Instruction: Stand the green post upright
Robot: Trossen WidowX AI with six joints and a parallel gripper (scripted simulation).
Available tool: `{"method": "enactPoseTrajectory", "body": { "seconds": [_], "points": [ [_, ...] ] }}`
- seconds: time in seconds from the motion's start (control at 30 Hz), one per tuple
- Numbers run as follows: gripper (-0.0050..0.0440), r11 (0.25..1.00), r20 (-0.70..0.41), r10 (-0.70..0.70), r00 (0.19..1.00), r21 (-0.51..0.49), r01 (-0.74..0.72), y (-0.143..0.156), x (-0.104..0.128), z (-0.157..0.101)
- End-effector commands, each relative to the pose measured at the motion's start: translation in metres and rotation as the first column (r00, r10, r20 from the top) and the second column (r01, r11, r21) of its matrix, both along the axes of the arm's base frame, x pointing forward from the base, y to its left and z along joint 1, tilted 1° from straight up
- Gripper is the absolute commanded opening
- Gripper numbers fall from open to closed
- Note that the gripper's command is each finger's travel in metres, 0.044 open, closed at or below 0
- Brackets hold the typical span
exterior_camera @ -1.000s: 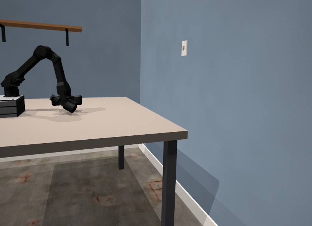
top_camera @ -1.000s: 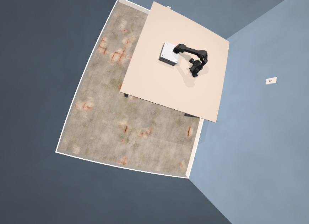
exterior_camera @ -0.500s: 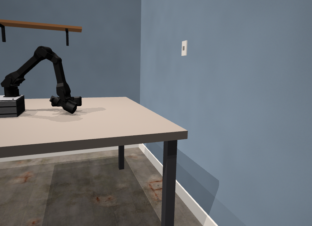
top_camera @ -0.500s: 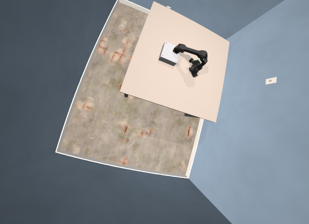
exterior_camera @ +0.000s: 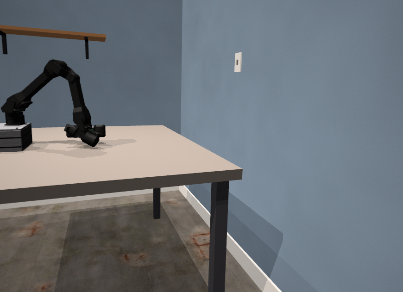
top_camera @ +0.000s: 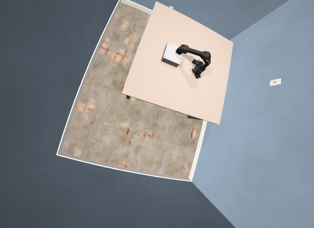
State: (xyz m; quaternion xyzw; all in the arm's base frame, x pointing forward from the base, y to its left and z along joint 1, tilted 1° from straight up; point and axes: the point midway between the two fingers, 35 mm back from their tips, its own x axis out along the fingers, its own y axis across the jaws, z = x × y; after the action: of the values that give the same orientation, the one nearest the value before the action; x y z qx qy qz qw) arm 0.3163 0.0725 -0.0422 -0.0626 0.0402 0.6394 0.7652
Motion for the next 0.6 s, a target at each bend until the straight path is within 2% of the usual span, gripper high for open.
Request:
{"method": "enactPoseTrajectory", "body": {
  "seconds": [0.0, 0.3, 0.4, 0.43, 0.57],
  "points": [
    [0.04, 1.0, -0.005, -0.002, 1.0, 0.004, 0.002, 0.0, 0.0, 0.0],
    [0.04, 1.0, -0.006, -0.002, 1.0, 0.005, 0.002, 0.0, 0.0, 0.002],
    [0.04, 1.0, -0.015, -0.011, 1.0, 0.02, 0.011, -0.004, 0.002, 0.037],
    [0.04, 1.0, 0.022, -0.015, 1.0, 0.016, 0.015, -0.006, 0.005, 0.05],
    [0.04, 0.999, 0.003, -0.023, 1.0, 0.03, 0.023, -0.008, 0.003, 0.075]
  ]
}}
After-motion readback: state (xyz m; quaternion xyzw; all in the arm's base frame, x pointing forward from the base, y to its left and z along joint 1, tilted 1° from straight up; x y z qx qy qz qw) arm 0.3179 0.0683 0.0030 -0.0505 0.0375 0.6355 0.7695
